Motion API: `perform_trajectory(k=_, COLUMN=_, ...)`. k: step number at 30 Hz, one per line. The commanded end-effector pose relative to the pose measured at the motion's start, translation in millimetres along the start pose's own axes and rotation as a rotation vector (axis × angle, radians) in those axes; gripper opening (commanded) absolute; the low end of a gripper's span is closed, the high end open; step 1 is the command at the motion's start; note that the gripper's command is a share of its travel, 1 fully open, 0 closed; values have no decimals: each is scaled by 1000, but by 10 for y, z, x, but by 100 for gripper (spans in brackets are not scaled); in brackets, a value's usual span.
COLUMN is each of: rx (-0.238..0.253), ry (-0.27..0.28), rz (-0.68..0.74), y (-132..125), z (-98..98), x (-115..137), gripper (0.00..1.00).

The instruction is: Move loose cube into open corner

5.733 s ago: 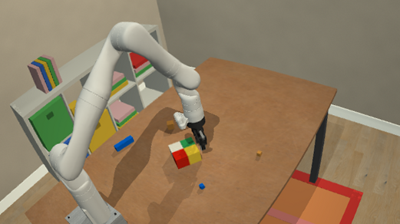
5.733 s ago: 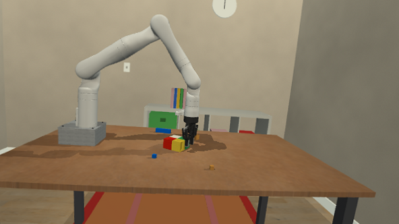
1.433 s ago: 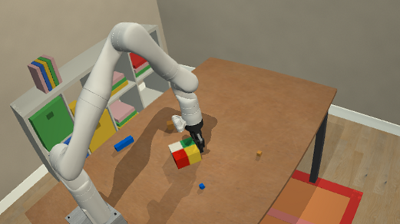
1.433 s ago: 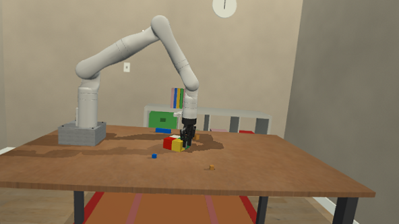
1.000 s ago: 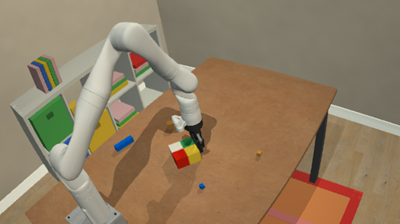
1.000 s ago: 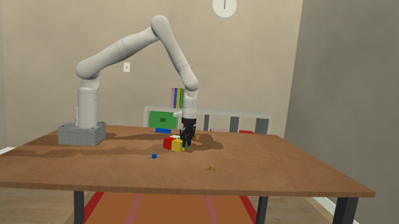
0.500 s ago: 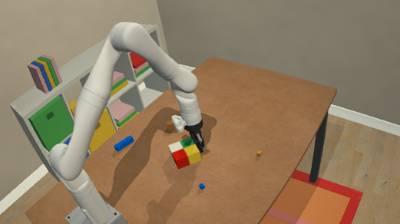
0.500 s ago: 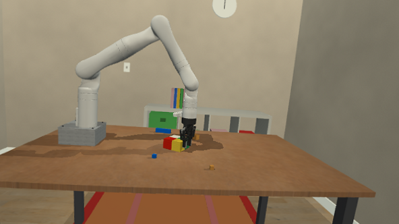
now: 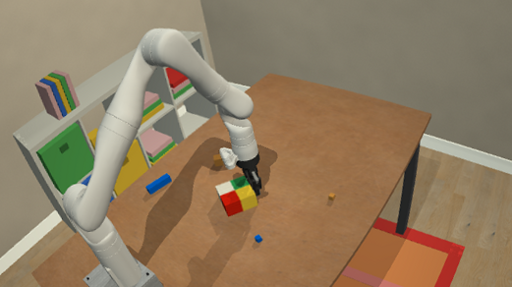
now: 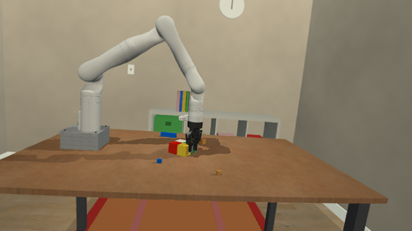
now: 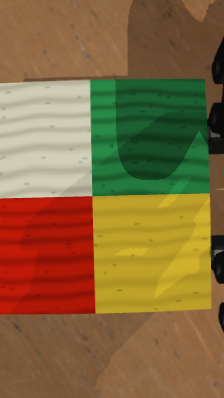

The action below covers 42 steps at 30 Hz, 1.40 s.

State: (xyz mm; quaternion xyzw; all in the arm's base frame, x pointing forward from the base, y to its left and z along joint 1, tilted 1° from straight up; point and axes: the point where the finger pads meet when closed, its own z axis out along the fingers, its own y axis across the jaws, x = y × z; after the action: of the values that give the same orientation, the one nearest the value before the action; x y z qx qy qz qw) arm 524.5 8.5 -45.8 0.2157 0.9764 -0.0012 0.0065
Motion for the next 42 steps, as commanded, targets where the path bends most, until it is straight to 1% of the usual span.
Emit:
perform_trajectory(k=1, rx=-1, ry=0, rz=-1, y=5, z=-8, x=2, gripper=54)
perform_trajectory(k=9, rx=-1, ry=0, rz=-1, y=5, z=-8, x=-6, gripper=54)
perform_trajectory(k=20, rx=-1, ry=0, rz=-1, y=5, z=-8, x=-94, gripper=54)
perform_trajectory(k=30, rx=-1, ry=0, rz=-1, y=5, z=-13, x=-98, gripper=54)
perform_trajectory(k=42, rx=-1, ry=0, rz=-1, y=5, z=-116, x=-98, gripper=54)
